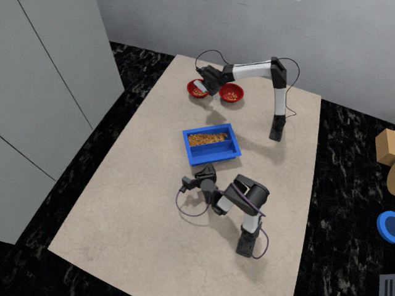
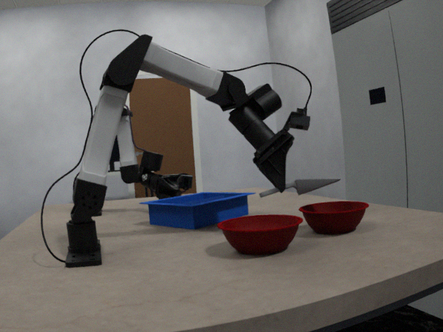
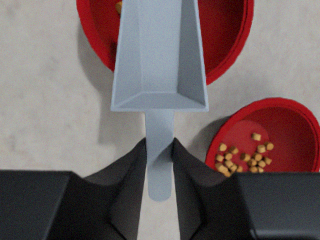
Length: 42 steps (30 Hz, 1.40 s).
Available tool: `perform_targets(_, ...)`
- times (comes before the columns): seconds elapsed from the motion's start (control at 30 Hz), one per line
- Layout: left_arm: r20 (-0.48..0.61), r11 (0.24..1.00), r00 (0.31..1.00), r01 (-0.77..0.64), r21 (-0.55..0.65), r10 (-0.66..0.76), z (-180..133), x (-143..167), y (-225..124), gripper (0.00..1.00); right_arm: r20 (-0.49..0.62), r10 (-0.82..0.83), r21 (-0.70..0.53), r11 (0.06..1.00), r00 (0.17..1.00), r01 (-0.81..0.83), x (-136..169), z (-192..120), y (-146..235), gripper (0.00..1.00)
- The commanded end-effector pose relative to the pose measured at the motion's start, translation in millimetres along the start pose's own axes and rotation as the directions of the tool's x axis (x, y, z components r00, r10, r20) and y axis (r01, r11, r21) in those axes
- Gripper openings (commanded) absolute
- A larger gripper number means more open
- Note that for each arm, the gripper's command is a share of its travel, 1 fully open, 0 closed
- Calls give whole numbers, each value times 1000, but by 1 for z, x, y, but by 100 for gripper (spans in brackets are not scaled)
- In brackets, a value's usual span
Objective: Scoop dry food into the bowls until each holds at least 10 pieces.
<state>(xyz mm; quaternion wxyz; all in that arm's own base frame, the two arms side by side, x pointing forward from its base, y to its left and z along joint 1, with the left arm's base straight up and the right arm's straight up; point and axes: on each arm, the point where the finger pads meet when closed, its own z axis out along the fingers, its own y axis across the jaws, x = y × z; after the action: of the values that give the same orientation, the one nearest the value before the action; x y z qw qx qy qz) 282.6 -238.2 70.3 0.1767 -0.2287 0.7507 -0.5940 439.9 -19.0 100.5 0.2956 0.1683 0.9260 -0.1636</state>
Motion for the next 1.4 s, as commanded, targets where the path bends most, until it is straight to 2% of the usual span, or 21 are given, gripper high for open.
perform_targets(0.0, -5, 999, 999, -38, 33, 38, -12, -1, -13, 27, 60, 27, -8, 1000, 998, -26, -19, -12, -5, 0)
perform_targets(0.4, -5, 999, 999, -39, 28, 39, -39, -1, -11, 27, 60, 27, -8, 1000, 998, -26, -19, -12, -5, 0)
perform_targets(0.53, 3, 996, 998, -65, 53, 65, -34, -9, -22, 27, 60, 27, -8, 1000, 998, -26, -19, -12, -5, 0)
perform_targets(0.63, -20, 996, 998, -67, 52, 68, -31, -1, -22, 27, 60, 27, -8, 1000, 998, -26, -19, -12, -5, 0)
perform_targets(0.87, -5, 995, 997, -77, 64, 77, -33, -4, -24, 27, 60, 27, -8, 1000, 998, -26, -19, -12, -5, 0)
perform_targets(0.9, -11, 998, 998, -56, 42, 57, -35, -1, -16, 27, 60, 27, -8, 1000, 998, -26, -19, -12, -5, 0)
perform_targets(1.17, -17, 998, 998, -57, 42, 57, -34, 0, -16, 27, 60, 27, -8, 1000, 998, -26, -19, -12, -5, 0)
perform_targets(1.3, -29, 1000, 999, -21, 3, 21, -33, 4, -1, 27, 60, 27, -8, 1000, 998, -26, -19, -12, -5, 0)
perform_targets(1.37, -23, 999, 999, -42, 25, 42, -34, 3, -9, 27, 60, 27, -8, 1000, 998, -26, -19, -12, -5, 0)
